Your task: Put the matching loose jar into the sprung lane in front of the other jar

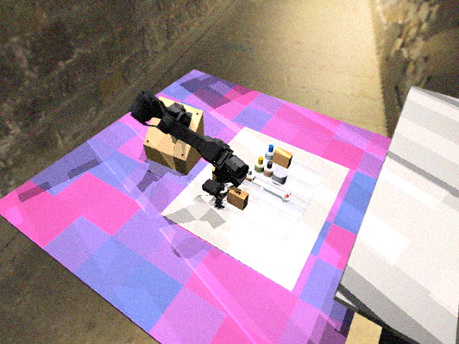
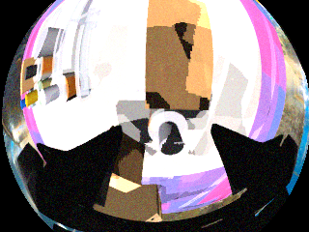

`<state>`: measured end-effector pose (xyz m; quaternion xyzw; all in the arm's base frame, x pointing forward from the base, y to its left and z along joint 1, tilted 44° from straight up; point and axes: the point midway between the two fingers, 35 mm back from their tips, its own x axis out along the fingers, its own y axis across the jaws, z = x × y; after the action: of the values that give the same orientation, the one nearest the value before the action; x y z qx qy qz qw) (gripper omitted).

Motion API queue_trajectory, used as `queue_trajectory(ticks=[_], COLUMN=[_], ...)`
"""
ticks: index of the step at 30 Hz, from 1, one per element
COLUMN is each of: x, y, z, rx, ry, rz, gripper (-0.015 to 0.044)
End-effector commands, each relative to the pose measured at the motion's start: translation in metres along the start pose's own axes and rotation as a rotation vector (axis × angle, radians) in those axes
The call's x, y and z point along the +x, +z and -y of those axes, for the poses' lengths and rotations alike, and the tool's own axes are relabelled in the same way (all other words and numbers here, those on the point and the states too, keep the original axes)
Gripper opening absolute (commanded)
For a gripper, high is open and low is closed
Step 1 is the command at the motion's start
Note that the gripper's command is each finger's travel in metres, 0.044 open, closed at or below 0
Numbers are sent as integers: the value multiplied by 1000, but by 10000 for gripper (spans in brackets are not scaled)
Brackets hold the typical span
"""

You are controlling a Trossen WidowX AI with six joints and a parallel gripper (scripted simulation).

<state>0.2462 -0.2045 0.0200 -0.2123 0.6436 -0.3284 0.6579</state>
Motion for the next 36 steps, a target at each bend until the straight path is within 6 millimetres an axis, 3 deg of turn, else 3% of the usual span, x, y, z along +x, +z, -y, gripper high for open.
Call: queue_trajectory(ticks=[1,8,19,25,29,36], x=[8,16,16,16,16,-5], y=[0,-1,-1,-1,-2,-1], z=[-1,-1,-1,-1,-7,-11], rx=[-6,-6,-6,-6,-14,-20], ry=[3,2,2,2,14,27], rz=[1,1,1,1,-7,-15], gripper=[440,440,151,111,6,0])
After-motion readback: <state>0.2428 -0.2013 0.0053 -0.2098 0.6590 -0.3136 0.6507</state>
